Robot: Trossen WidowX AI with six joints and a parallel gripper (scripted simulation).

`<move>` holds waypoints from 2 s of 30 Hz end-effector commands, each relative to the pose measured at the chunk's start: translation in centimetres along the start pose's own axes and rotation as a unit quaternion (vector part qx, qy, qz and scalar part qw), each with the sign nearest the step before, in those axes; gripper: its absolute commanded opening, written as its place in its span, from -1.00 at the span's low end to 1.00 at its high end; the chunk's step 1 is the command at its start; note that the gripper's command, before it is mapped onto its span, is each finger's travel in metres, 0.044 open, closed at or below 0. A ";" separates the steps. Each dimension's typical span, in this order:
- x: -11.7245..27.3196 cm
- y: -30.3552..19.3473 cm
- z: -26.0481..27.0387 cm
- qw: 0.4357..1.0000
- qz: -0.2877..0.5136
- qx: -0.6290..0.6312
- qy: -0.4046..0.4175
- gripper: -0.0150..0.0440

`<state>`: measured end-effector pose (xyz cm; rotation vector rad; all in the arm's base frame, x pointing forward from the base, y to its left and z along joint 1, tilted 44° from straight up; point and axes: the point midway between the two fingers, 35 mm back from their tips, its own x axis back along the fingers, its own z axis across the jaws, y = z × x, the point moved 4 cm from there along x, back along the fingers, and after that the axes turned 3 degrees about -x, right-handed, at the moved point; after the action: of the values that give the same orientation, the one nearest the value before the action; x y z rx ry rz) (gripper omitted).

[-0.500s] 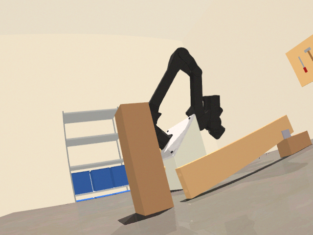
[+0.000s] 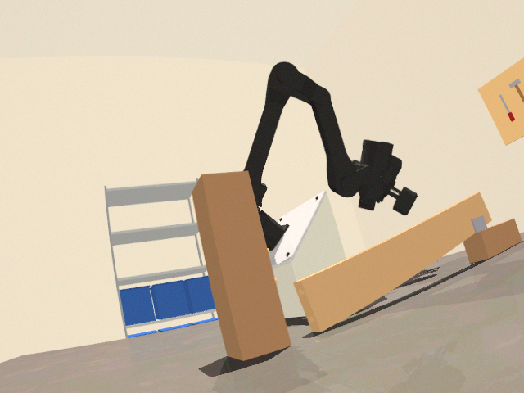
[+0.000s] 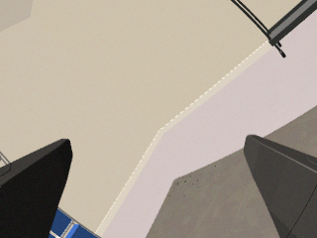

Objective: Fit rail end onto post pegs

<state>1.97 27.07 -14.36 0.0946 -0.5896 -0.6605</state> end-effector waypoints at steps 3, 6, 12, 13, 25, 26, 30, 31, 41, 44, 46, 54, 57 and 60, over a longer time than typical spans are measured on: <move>3.8 5.3 -4.5 0.980 -0.043 0.064 -0.183 1.00; 6.4 6.9 -6.2 0.960 -0.037 0.086 -0.263 1.00; 11.9 8.7 -8.2 0.915 0.006 0.114 -0.387 1.00; 12.9 8.9 -8.4 0.907 0.017 0.117 -0.405 1.00; 25.5 8.3 -8.5 0.794 0.206 0.130 -0.558 1.00; 26.6 8.0 -8.3 0.783 0.226 0.129 -0.564 1.00; 31.0 6.8 -7.0 0.743 0.310 0.123 -0.580 1.00; 32.0 6.5 -6.6 0.733 0.332 0.121 -0.581 1.00; 41.8 2.4 -0.8 0.638 0.545 0.092 -0.536 1.00; 42.2 2.2 -0.6 0.635 0.553 0.091 -0.533 1.00; 42.2 2.2 -0.6 0.635 0.553 0.091 -0.533 1.00; 42.2 2.1 -0.8 0.635 0.552 0.090 -0.533 1.00; 42.2 1.8 -1.1 0.637 0.550 0.089 -0.533 1.00; 42.3 1.5 -1.5 0.638 0.548 0.087 -0.534 1.00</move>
<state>30.42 3.04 5.73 -0.5073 -1.6727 0.6711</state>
